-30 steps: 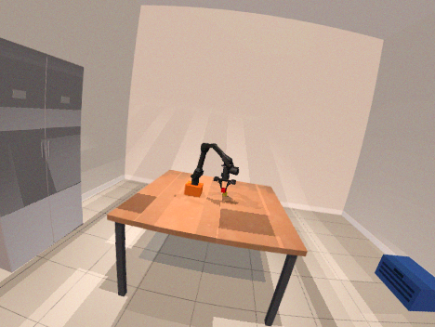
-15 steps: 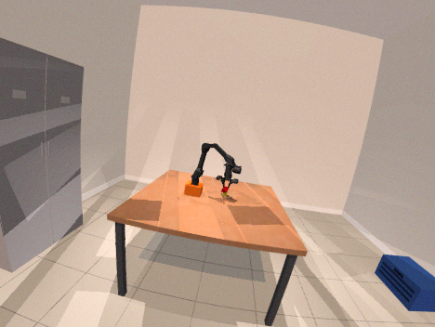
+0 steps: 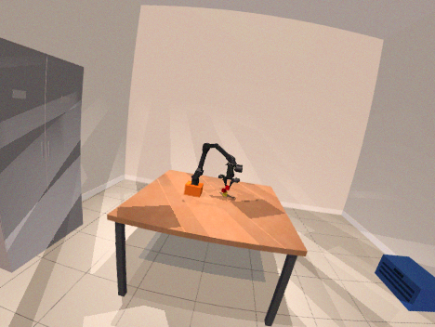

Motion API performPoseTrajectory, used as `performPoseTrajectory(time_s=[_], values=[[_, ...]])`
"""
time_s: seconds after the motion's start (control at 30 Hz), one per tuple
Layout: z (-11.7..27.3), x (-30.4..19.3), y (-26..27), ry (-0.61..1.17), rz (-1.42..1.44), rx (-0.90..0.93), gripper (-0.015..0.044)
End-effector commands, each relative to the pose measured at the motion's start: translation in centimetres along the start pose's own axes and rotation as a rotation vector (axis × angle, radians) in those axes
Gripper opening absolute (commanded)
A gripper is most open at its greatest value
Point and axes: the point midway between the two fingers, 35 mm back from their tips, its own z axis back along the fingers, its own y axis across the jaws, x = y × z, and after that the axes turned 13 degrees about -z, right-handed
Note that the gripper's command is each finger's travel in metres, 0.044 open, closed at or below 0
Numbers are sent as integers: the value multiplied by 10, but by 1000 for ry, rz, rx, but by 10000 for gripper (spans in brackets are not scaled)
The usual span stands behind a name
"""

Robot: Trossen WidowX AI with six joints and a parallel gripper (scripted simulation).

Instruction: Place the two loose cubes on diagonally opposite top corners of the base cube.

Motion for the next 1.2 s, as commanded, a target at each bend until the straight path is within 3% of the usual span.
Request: performPoseTrajectory(time_s=[0.0,1.17], values=[[0,12,3,-7,-34,-1,105],[-3,109,63,1,-328,18,105]])
